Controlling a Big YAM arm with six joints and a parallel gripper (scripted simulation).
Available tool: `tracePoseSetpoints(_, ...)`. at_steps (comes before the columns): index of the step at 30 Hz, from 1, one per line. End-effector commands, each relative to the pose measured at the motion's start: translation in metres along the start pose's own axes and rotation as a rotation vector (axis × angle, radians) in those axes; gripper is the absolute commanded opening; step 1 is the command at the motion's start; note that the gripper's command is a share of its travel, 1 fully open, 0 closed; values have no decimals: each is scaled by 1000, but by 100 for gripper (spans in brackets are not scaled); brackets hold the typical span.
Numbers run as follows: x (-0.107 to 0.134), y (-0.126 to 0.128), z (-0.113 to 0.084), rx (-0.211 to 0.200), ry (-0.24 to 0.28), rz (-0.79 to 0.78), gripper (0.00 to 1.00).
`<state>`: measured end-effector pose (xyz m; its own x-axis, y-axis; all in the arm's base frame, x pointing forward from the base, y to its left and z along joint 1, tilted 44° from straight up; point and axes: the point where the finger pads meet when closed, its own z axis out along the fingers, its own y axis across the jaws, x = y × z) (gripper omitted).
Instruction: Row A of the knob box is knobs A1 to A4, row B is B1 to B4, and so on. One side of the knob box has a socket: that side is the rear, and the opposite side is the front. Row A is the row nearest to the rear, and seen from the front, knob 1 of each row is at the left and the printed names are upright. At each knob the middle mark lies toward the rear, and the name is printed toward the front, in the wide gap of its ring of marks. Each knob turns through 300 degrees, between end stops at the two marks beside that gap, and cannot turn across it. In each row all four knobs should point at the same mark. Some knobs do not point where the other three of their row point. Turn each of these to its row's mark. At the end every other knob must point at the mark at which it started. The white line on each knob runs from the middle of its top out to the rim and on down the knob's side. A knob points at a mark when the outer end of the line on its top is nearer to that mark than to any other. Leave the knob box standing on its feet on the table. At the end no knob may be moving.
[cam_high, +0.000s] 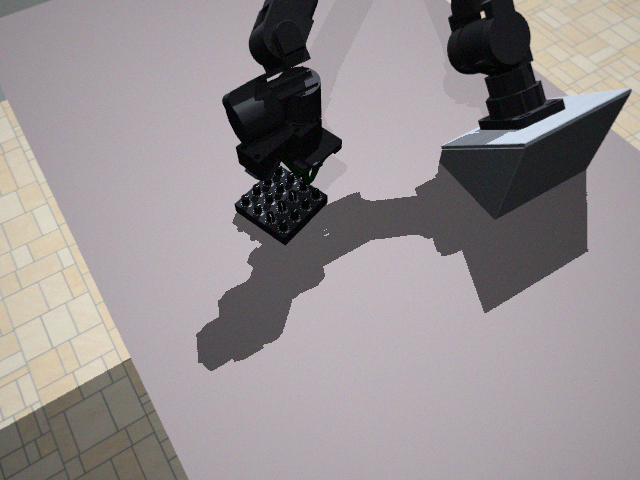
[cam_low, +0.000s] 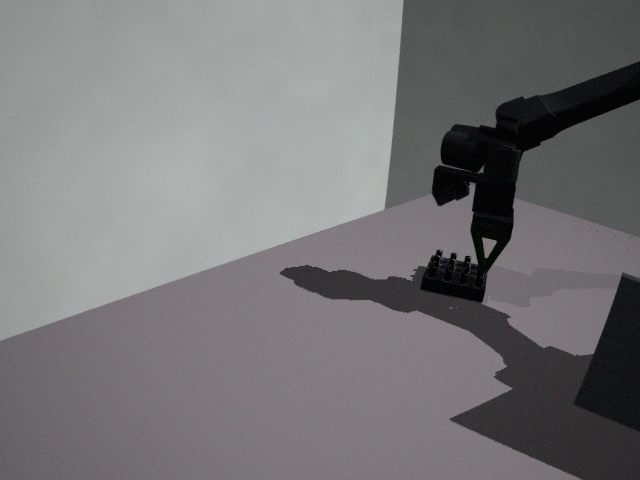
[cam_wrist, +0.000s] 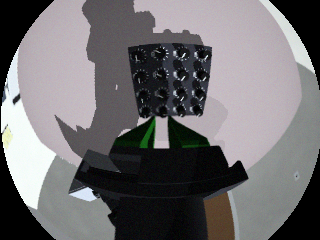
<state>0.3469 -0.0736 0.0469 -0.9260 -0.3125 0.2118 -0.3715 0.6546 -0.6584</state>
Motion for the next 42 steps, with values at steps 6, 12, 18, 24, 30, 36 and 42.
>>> tracePoseSetpoints(6,-9,-12,-9,13,-38,30,18)
tracePoseSetpoints(12,-9,-12,-9,13,-38,30,18)
tracePoseSetpoints(18,-9,-12,-9,13,-38,30,18)
tracePoseSetpoints(24,-9,-12,-9,13,-38,30,18)
tracePoseSetpoints(30,-10,-14,-10,13,-40,30,18)
tracePoseSetpoints(36,-15,-19,-14,16,-49,33,18)
tracePoseSetpoints(42,-16,-21,-14,16,-50,40,18)
